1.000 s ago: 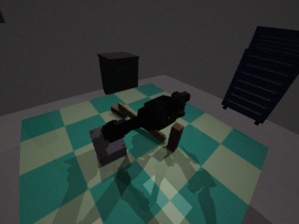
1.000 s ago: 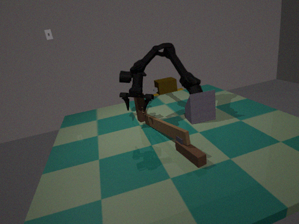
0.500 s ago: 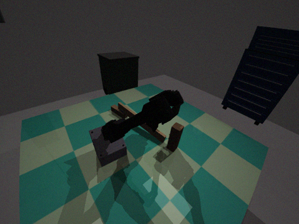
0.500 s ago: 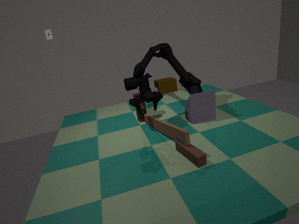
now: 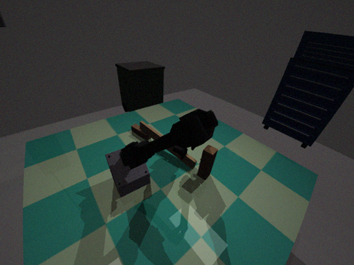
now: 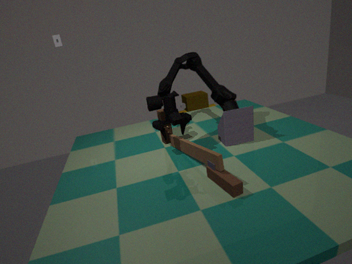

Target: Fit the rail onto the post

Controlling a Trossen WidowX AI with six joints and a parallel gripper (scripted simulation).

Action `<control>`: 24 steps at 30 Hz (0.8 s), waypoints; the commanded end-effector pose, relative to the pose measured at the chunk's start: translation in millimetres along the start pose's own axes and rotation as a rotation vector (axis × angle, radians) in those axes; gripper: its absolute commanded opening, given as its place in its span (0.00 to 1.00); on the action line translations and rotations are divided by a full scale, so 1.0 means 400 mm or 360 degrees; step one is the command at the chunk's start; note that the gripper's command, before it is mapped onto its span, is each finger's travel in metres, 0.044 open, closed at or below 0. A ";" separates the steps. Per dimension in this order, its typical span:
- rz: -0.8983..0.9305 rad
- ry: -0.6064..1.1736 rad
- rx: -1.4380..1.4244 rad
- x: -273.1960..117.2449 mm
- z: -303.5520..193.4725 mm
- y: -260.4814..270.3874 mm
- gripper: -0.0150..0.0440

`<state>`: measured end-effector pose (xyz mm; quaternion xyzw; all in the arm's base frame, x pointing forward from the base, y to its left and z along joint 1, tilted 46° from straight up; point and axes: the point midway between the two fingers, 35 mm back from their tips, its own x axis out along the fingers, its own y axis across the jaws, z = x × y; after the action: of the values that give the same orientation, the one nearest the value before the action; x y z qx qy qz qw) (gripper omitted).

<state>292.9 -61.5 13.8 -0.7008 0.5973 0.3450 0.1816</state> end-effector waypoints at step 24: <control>0.0021 0.0009 -0.0015 0.112 0.001 0.016 1.00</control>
<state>293.3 -90.0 -11.9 -0.7013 0.5981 0.3436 0.1800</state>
